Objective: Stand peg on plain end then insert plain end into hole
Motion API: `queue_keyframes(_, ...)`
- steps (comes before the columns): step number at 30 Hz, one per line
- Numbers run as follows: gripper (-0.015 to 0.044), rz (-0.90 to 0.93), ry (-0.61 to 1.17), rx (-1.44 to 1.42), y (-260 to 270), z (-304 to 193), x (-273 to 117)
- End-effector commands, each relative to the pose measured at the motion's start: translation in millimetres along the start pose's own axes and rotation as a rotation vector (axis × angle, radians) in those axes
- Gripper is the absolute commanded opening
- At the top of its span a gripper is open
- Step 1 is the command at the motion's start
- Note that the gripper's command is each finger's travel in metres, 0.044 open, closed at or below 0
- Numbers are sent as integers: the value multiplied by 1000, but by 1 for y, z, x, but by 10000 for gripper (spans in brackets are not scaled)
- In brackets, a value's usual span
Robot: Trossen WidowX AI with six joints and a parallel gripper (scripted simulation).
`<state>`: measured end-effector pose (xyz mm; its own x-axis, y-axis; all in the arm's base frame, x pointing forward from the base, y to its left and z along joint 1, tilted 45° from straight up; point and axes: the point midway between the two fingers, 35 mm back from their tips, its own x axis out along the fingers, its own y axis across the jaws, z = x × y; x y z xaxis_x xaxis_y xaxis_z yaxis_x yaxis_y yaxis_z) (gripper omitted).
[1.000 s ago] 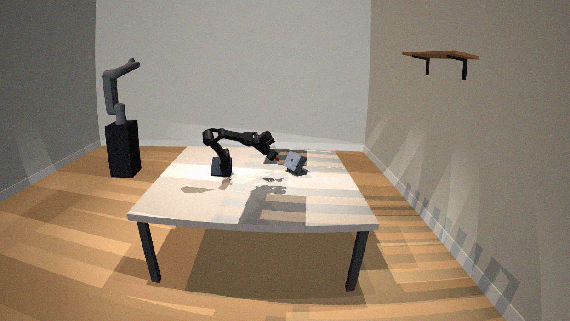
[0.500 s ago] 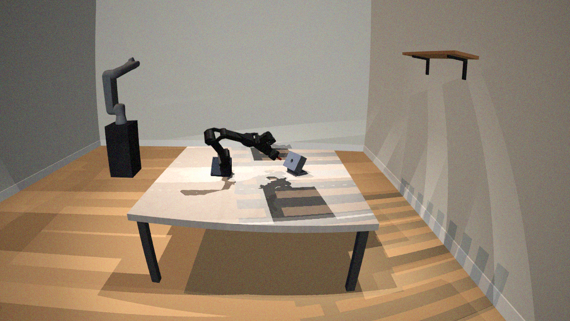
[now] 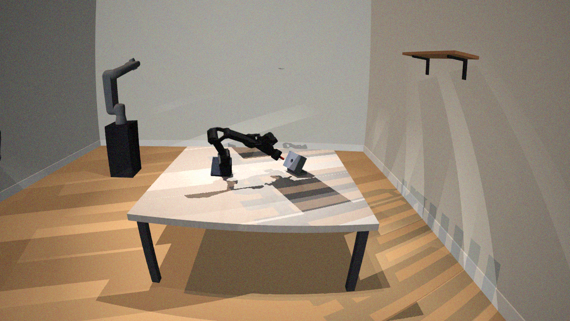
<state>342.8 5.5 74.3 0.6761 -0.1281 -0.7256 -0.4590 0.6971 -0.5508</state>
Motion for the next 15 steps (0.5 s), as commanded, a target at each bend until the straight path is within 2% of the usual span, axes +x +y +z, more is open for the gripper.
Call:
queue_keyframes(1,0,1,-15,-9,0,3,5)
queue_keyframes(15,0,-10,-50,-32,-1,8,19)
